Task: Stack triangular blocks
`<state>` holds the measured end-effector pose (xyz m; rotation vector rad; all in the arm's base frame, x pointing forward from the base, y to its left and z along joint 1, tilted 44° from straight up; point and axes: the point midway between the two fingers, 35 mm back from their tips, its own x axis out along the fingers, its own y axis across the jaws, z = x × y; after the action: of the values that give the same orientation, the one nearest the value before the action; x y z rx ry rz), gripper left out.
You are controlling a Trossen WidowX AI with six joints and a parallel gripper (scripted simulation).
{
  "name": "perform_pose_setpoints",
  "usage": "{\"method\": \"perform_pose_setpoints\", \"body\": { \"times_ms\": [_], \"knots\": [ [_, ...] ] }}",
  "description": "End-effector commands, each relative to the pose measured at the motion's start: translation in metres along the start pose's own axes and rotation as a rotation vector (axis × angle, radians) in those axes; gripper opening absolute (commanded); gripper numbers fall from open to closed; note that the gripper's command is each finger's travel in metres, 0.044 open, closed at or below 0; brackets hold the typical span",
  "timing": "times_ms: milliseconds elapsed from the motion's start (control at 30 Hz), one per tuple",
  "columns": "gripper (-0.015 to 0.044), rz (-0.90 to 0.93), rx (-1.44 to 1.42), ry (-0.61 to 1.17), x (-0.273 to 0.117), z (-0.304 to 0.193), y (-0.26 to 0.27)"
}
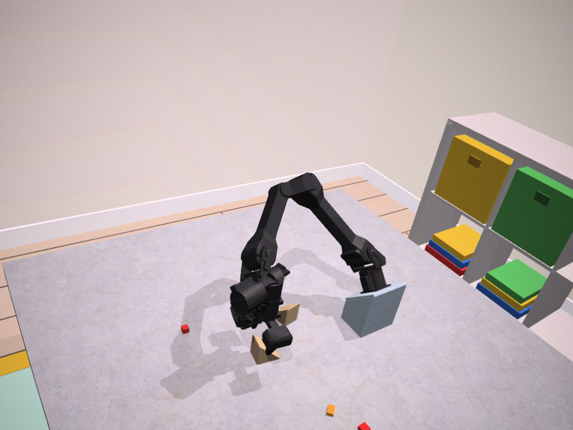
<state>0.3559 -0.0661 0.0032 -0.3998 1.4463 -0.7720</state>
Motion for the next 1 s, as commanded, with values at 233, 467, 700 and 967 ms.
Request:
{"method": "perform_pose_setpoints", "body": {
  "times_ms": [233,467,700,967],
  "knots": [
    [0.044,-0.008,-0.009,0.003,0.02,-0.003,0.001],
    [0.044,-0.009,-0.009,0.003,0.031,-0.005,0.001],
    [0.044,-0.01,-0.009,0.003,0.043,-0.007,0.001],
    [0.0414,-0.012,-0.009,0.003,0.051,-0.008,0.001]
  ]
}}
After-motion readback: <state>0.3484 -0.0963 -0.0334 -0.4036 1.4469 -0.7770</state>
